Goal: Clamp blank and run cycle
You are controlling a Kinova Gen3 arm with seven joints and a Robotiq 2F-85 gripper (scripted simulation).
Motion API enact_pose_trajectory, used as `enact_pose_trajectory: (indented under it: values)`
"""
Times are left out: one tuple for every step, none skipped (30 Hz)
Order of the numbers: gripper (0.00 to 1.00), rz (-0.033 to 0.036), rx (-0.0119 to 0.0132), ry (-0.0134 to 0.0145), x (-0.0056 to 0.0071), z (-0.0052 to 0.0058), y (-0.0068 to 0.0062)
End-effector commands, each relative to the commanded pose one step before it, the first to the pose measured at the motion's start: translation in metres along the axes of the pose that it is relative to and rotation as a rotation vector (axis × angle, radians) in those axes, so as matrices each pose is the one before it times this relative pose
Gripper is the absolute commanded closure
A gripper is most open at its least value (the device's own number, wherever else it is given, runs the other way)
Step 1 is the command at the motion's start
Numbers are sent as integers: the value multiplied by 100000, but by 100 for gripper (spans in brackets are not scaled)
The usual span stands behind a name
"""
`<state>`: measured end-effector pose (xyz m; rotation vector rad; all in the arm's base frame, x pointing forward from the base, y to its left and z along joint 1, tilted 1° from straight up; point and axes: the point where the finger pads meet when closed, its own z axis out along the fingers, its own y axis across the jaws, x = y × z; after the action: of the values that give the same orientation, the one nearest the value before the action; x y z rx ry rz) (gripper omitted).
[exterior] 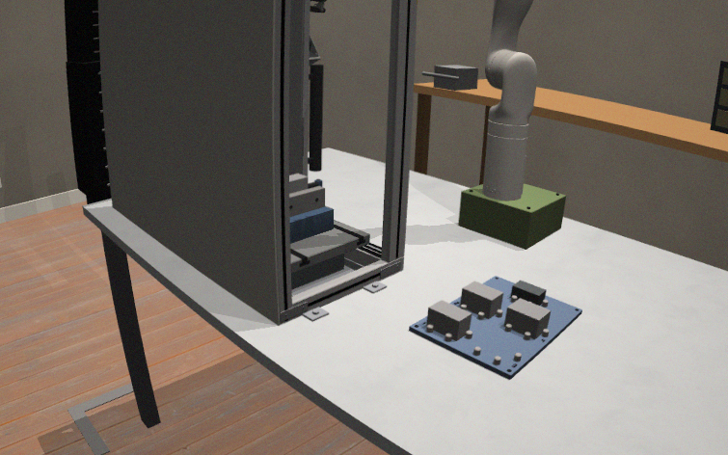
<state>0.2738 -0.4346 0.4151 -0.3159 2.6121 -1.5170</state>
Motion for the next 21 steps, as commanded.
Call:
enact_pose_trajectory:
  values:
    - [90, 801, 677, 75, 78, 233, -381]
    - [90, 0, 0, 0, 0, 0, 0]
    - [90, 0, 0, 0, 0, 0, 0]
    - [90, 0, 0, 0, 0, 0, 0]
    - [90, 0, 0, 0, 0, 0, 0]
    - [90, 0, 0, 0, 0, 0, 0]
    - [90, 0, 0, 0, 0, 0, 0]
    - [90, 0, 0, 0, 0, 0, 0]
    - [90, -558, -446, -95, -59, -180, 248]
    - [90, 139, 110, 29, 17, 60, -62]
    - [90, 139, 110, 29, 17, 60, -62]
    - [90, 139, 110, 29, 17, 60, -62]
    - [90, 139, 110, 29, 16, 60, -62]
    - [90, 0, 0, 0, 0, 0, 0]
    - [90, 0, 0, 0, 0, 0, 0]
    - [90, 0, 0, 0, 0, 0, 0]
    - [90, 0, 0, 0, 0, 0, 0]
    - [90, 0, 0, 0, 0, 0, 0]
    - [90, 0, 0, 0, 0, 0, 0]
    - [90, 0, 0, 0, 0, 0, 0]
    - [90, 0, 0, 0, 0, 0, 0]
